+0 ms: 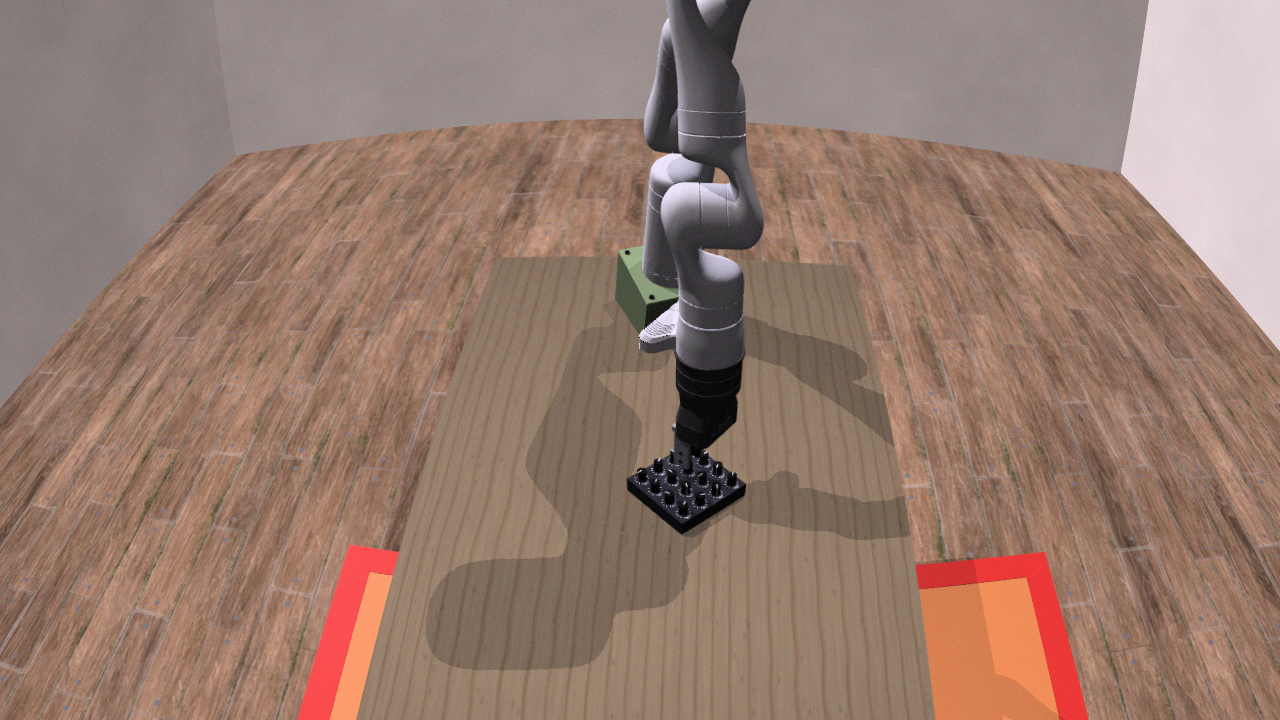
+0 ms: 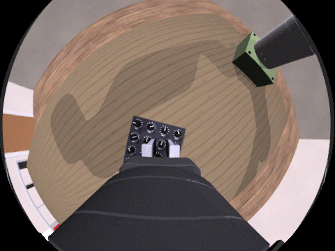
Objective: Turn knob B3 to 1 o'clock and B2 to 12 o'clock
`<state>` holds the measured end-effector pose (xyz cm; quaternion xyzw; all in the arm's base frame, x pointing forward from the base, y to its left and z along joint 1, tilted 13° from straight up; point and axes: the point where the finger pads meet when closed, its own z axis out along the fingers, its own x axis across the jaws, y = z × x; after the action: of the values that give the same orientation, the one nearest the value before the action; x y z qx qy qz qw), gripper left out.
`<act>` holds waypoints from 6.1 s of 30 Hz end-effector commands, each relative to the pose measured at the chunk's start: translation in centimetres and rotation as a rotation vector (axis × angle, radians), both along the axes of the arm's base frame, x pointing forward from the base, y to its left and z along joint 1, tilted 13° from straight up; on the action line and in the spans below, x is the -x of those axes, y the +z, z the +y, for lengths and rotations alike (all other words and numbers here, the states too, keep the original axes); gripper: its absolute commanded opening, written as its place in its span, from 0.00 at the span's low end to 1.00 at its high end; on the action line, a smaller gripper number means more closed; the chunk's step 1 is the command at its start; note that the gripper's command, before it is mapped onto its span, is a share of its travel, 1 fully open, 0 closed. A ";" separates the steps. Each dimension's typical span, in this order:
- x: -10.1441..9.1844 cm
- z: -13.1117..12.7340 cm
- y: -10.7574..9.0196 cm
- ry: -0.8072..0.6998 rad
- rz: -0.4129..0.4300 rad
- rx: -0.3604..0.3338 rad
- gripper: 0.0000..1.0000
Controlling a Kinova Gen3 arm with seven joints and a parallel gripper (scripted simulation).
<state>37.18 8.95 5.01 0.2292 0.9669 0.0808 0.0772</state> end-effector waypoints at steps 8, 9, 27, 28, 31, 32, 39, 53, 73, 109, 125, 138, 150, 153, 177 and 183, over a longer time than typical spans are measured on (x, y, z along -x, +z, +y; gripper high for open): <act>0.0 0.0 0.1 0.000 -0.001 0.000 0.46; 0.0 0.0 0.1 0.000 -0.001 0.000 0.46; -0.2 0.1 -0.6 0.000 -0.001 0.000 0.46; -0.2 0.1 -0.6 0.000 -0.001 0.000 0.46; -0.2 0.1 -0.9 0.000 -0.001 0.000 0.46; -0.2 0.1 -1.0 0.000 -0.001 0.000 0.46; -0.3 0.2 -1.2 0.000 -0.001 0.000 0.46; -0.3 0.2 -1.3 0.000 -0.001 0.000 0.46; -0.3 0.2 -1.3 0.000 -0.001 0.000 0.46; -0.3 0.2 -1.3 0.000 -0.001 0.000 0.30; -0.3 0.2 -1.3 -0.101 0.011 -0.020 0.30; -0.3 0.2 -1.3 -0.342 0.041 -0.066 0.30; -0.3 0.2 -1.3 -0.426 0.051 -0.082 0.30; -0.3 0.2 -1.3 -0.426 0.051 -0.082 0.30; -0.3 0.2 -1.3 -0.426 0.051 -0.082 0.46; -0.3 0.2 -1.3 -0.426 0.051 -0.082 0.46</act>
<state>37.45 9.12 3.64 0.4332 0.8943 0.0956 0.0579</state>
